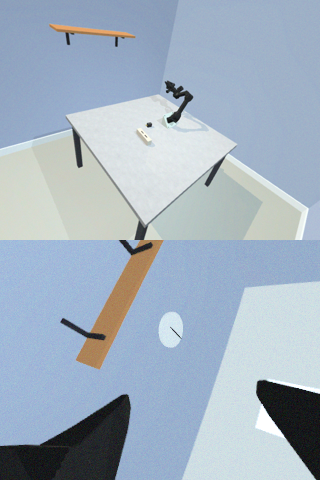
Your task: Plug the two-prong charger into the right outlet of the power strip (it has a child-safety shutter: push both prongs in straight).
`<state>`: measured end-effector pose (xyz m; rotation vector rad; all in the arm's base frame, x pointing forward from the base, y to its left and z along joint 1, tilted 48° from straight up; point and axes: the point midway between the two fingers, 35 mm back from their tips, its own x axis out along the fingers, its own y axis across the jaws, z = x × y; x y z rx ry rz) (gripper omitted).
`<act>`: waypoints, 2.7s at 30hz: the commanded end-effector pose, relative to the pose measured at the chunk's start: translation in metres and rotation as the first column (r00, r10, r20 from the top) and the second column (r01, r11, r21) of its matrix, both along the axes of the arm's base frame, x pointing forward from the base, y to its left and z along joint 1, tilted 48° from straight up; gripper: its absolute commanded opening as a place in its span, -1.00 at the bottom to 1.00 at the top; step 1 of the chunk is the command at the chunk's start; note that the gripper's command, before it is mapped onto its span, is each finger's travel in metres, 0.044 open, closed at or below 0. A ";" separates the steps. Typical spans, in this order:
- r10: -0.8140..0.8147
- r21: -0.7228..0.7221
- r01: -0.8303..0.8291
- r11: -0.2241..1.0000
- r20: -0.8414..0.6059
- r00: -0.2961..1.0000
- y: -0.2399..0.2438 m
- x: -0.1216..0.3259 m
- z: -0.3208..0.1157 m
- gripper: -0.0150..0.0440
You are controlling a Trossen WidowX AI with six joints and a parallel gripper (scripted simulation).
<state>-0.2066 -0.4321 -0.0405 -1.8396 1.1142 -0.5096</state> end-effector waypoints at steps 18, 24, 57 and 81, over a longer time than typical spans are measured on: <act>0.038 0.313 -0.133 0.940 0.292 0.956 -0.032 0.088 -0.015 1.00; 0.021 0.423 -0.191 0.886 0.374 0.927 -0.037 0.122 -0.021 1.00; -0.244 0.869 -0.395 0.298 0.469 0.849 0.008 0.304 -0.053 1.00; -0.382 0.923 -0.276 -0.267 0.161 0.910 0.099 0.400 -0.063 1.00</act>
